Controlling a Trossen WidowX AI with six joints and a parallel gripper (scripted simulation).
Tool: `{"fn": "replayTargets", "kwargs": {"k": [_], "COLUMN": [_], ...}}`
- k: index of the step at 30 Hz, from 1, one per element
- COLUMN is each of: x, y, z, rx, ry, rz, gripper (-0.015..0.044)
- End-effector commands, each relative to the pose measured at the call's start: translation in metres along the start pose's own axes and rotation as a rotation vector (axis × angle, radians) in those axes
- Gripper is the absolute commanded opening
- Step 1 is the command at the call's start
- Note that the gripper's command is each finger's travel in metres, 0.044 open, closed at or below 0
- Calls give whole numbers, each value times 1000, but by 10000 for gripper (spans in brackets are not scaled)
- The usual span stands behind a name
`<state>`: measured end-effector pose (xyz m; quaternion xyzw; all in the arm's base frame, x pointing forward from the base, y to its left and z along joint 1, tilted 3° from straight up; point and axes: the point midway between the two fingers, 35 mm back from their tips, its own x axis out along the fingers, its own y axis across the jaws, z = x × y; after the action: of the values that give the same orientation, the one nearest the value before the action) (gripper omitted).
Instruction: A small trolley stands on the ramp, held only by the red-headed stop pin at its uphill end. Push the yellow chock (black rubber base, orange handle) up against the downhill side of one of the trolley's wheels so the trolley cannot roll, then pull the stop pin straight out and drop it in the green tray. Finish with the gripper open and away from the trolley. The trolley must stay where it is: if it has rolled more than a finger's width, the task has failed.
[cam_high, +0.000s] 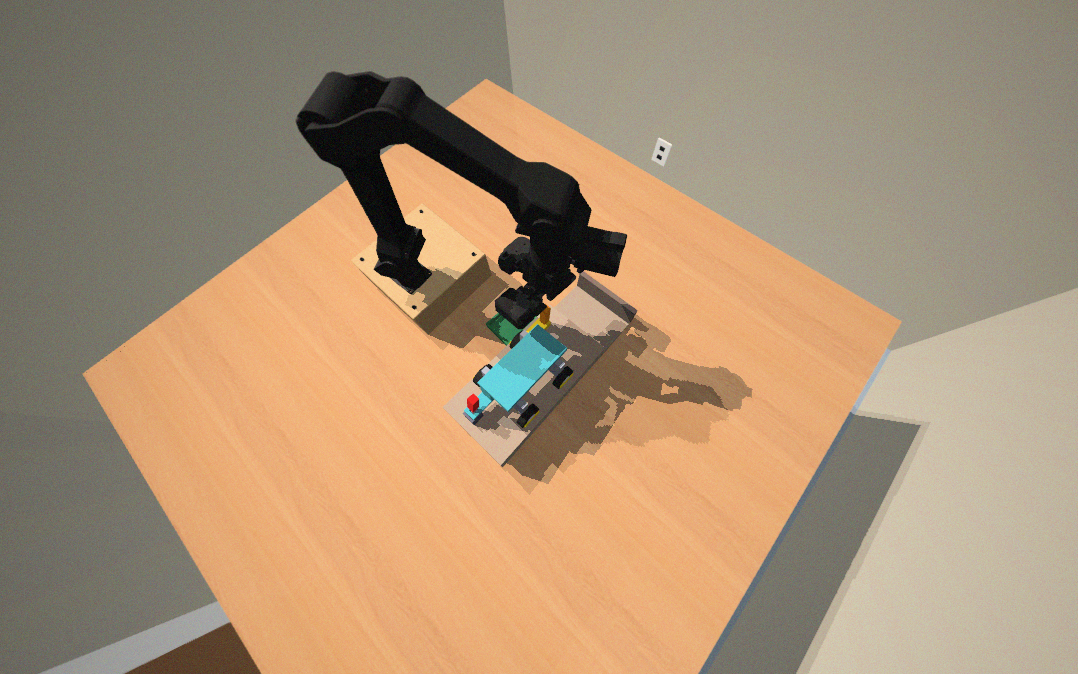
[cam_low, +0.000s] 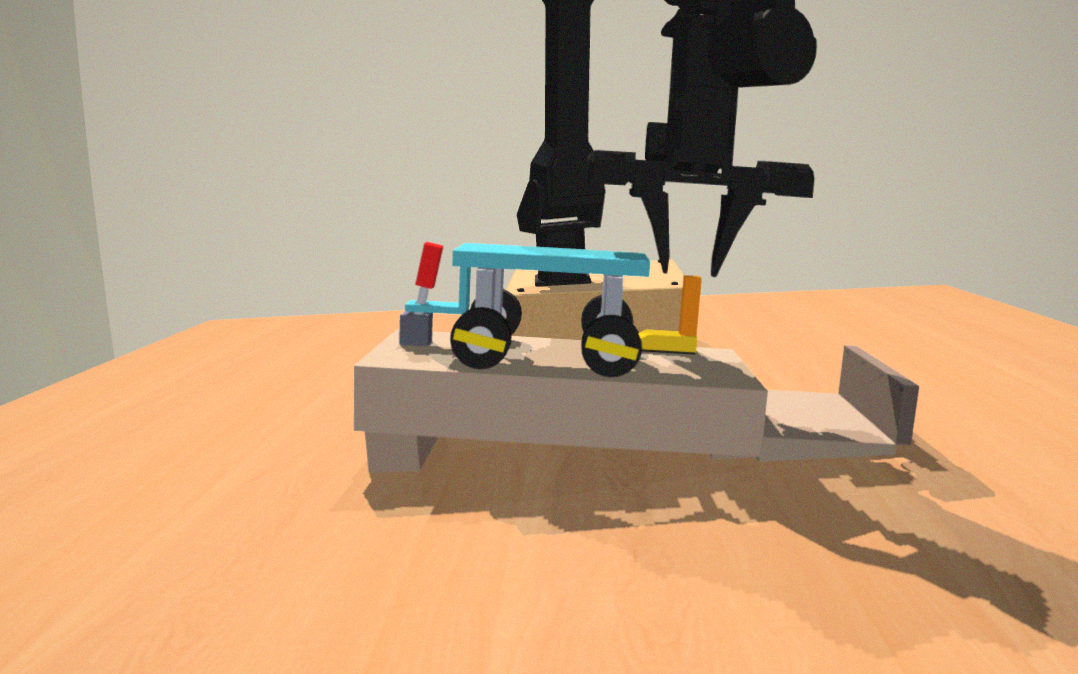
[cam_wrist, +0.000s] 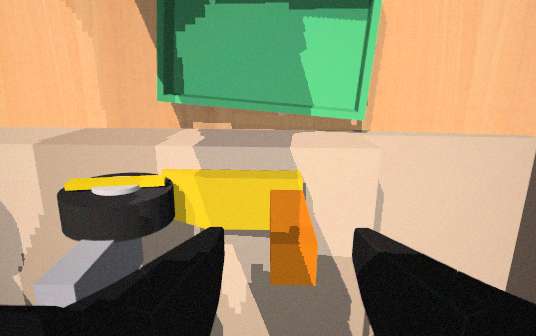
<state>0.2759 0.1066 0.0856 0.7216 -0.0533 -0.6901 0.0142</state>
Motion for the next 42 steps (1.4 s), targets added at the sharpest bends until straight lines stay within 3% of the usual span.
{"fn": "replayTargets", "kwargs": {"k": [1,7,11,15,26,38,42], "x": [-15,-25,-17,-30,-40,-47,-48], "y": [-1,-1,-1,5,88,191,203], "z": [-3,-5,-2,-15,-43,-41,-38], "rx": [5,5,0,122,771,1484,1571], "ry": [16,16,5,75,120,166,174], "rz": [-4,-5,-2,-8,40,126,137], "gripper": [190,190,295,190,190,190,190]}}
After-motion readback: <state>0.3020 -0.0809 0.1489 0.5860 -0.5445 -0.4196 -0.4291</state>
